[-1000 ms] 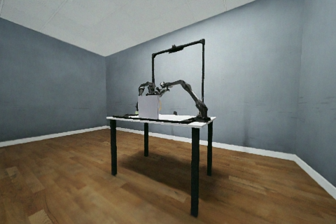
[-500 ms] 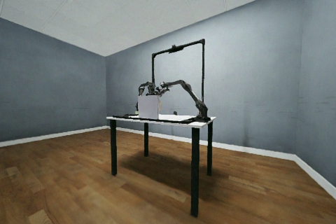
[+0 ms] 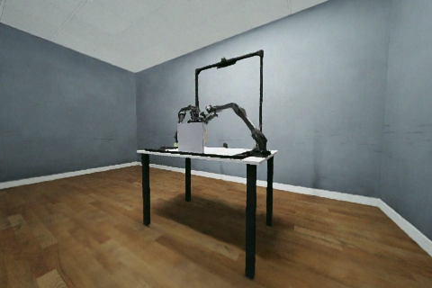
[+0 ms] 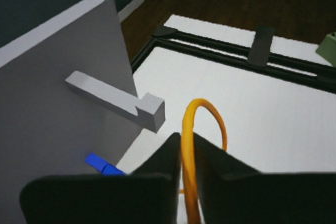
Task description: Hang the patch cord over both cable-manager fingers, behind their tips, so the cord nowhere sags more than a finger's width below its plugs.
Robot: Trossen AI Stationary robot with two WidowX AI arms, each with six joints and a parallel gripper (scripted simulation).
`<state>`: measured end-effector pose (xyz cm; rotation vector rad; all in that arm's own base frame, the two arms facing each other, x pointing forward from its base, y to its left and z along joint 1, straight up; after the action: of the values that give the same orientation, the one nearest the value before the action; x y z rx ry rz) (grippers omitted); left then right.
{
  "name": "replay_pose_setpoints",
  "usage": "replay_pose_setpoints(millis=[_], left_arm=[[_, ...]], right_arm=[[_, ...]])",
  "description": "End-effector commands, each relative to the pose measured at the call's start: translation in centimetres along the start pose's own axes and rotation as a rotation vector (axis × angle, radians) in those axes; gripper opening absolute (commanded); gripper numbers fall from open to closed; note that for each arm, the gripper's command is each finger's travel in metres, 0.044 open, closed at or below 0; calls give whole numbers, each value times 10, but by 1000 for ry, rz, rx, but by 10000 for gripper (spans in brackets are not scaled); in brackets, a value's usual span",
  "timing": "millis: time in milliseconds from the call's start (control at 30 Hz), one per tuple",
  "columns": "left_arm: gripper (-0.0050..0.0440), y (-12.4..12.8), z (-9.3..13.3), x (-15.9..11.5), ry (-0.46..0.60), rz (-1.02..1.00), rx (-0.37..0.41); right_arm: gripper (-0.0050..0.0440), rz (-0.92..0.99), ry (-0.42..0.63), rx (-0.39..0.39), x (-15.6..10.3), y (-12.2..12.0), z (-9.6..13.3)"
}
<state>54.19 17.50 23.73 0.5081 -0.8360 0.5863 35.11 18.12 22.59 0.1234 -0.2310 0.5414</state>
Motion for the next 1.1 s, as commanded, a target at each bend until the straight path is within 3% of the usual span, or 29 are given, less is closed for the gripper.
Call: replay_pose_setpoints(millis=[0, 1067], left_arm=[[25, 4, 8, 12, -27, 22, -6], [25, 6, 14, 15, -34, 23, -7]], right_arm=[[440, 2, -35, 0, 0, 0, 13], [440, 2, -35, 0, 0, 0, 13]])
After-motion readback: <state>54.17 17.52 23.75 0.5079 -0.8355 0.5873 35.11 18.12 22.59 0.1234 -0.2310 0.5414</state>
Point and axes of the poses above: on each arm, the point midway between the two fingers, 35 mm back from their tips, its own z axis back along the fingers, its own y axis across the jaws, x = y × z, the point moved 3 cm from there along z, back along the fingers, and after that the axes turned 13 degrees about -z, right-handed, at the moved point
